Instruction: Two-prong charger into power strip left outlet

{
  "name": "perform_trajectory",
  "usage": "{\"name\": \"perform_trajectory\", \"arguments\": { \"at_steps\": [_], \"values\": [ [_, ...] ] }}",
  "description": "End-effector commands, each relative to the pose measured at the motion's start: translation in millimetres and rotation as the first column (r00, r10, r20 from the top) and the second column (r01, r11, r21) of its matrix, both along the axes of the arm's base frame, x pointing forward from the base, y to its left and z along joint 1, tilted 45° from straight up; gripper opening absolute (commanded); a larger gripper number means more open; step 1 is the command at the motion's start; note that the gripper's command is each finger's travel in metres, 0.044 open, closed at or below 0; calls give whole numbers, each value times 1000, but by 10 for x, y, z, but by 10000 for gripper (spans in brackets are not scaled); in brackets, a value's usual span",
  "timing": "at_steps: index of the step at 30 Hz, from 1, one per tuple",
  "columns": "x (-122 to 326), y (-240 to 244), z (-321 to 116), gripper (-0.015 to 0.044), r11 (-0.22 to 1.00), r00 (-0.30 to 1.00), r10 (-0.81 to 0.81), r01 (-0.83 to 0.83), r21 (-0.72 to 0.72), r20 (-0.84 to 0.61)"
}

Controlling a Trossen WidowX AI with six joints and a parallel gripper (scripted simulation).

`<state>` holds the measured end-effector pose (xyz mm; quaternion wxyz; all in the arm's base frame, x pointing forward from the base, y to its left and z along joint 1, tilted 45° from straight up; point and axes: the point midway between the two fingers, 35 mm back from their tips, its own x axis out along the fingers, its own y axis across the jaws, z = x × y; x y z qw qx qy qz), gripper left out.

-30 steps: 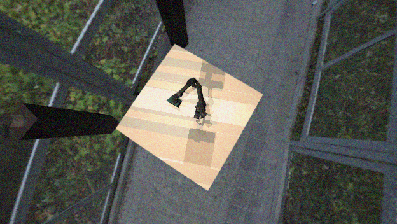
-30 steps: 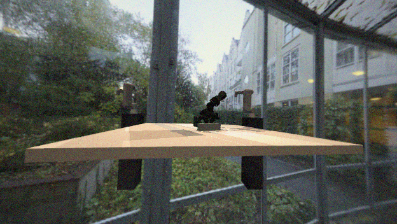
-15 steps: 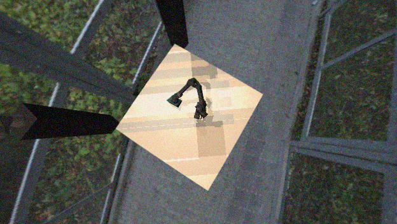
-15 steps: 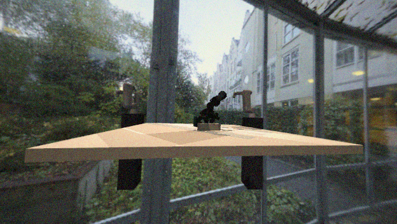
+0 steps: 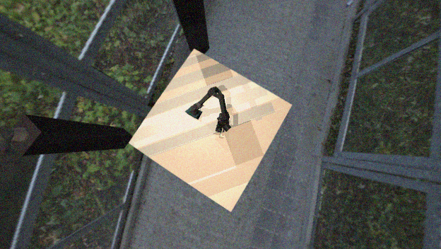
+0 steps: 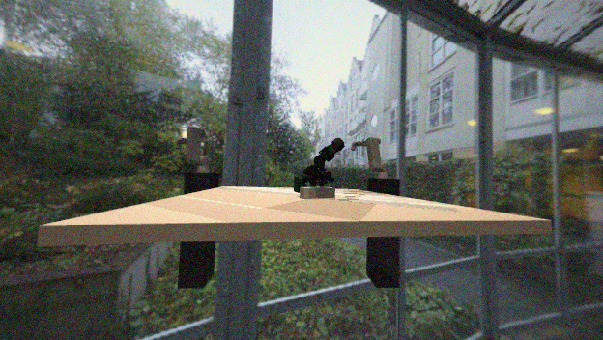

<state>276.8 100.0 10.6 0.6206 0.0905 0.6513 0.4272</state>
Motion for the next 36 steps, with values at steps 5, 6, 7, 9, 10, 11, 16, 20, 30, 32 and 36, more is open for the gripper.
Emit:
{"name": "perform_trajectory", "arguments": {
  "at_steps": [5, 6, 7, 9, 10, 11, 16, 20, 30, 32, 36],
  "values": [
    [92, 46, 28, 0, 1000, 1000, 1, -1, 8, 21],
    [95, 48, 28, 0, 1000, 1000, 1, -1, 8, 21],
    [98, 50, 29, 0, 1000, 1000, 1, -1, 8, 21],
    [105, 54, 30, 0, 1000, 1000, 1, -1, 8, 21],
    [109, 56, 30, 0, 1000, 1000, 1, -1, 8, 21],
    [112, 58, 31, 0, 1000, 1000, 1, -1, 8, 21],
    [129, 69, 33, 0, 1000, 1000, 1, -1, 8, 21],
    [142, 78, 34, 0, 1000, 1000, 1, -1, 8, 21],
    [169, 101, 33, 0, 1000, 1000, 1, -1, 8, 22],
    [168, 100, 33, 0, 1000, 1000, 1, -1, 8, 21],
    [164, 99, 31, 0, 1000, 1000, 1, -1, 8, 21]
  ]
}}
